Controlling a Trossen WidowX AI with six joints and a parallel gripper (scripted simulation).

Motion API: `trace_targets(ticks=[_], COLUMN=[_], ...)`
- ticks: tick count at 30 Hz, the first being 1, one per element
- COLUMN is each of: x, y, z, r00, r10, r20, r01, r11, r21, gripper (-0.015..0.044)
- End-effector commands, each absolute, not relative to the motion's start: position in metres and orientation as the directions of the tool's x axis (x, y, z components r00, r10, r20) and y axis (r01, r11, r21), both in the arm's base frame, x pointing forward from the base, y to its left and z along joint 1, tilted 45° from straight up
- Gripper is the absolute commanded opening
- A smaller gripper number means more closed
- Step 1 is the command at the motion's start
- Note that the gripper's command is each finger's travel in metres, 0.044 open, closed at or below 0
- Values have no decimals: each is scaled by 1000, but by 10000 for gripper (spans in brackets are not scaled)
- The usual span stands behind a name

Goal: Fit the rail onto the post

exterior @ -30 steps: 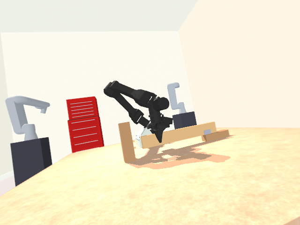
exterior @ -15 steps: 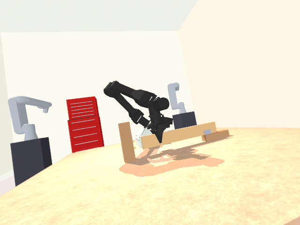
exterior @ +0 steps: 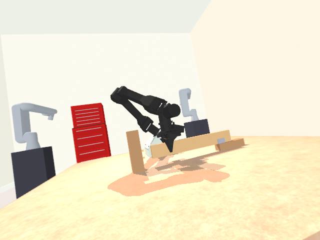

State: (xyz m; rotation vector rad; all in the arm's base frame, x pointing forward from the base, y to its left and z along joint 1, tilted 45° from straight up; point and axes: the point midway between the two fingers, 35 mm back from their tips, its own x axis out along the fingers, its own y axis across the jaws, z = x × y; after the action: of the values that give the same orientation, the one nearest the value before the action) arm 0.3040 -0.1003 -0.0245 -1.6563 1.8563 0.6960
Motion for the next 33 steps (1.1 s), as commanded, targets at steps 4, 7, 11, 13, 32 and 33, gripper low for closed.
trace_targets(ticks=[4, 7, 11, 13, 32, 33], x=[304, 304, 304, 304, 304, 304], y=[-101, -102, -103, -104, -107, -107], z=[-24, -23, -23, -23, -18, -18], r00=[-87, -87, -87, -87, -87, -87], r10=[-706, -706, -706, -706, -706, -706], r20=[-703, -703, -703, -703, -703, -703], r01=[-994, -994, -994, -994, -994, -994], r11=[103, 103, 103, 103, 103, 103], r21=[19, 19, 19, 19, 19, 19], gripper=[0, 0, 0, 0, 0, 0])
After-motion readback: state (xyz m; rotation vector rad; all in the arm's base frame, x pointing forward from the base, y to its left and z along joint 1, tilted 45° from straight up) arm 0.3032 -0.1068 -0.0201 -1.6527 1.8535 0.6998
